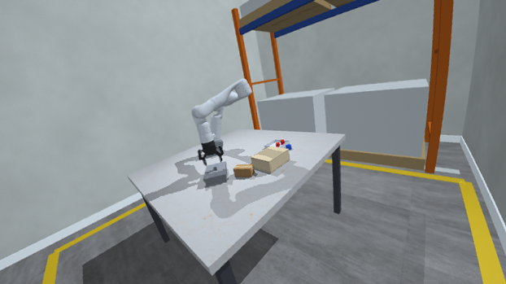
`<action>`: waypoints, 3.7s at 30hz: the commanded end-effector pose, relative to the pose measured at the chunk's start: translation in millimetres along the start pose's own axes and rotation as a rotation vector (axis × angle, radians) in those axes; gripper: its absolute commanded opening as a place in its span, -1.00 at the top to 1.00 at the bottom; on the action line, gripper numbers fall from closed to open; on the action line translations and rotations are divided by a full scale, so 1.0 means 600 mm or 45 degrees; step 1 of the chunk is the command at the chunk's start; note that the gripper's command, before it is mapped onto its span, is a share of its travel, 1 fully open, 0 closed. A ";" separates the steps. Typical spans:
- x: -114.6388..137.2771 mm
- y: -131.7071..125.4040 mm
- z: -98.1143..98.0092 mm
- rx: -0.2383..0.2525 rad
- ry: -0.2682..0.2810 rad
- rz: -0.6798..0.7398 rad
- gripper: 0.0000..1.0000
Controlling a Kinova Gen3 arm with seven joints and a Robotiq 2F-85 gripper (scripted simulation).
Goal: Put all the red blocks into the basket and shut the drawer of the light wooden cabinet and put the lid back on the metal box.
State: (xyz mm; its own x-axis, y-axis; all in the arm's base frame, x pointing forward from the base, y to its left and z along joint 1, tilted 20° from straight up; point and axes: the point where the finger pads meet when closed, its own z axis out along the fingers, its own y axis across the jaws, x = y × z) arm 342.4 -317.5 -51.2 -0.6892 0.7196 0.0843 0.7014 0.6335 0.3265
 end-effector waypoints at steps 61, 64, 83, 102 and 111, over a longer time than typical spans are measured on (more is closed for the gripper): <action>-0.054 0.133 -0.148 0.002 0.007 -0.702 -1.00; -0.068 0.183 -0.149 0.001 0.006 -0.943 -1.00; -0.087 0.284 -0.150 0.002 -0.002 -1.403 -1.00; -0.087 0.284 -0.150 0.002 -0.002 -1.403 -0.85; -0.087 0.284 -0.150 0.002 -0.002 -1.403 -0.85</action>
State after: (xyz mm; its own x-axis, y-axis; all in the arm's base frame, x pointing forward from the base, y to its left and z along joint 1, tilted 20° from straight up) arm 481.6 -272.4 83.9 -0.9372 -0.2403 -0.2528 -0.2980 0.9283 0.2223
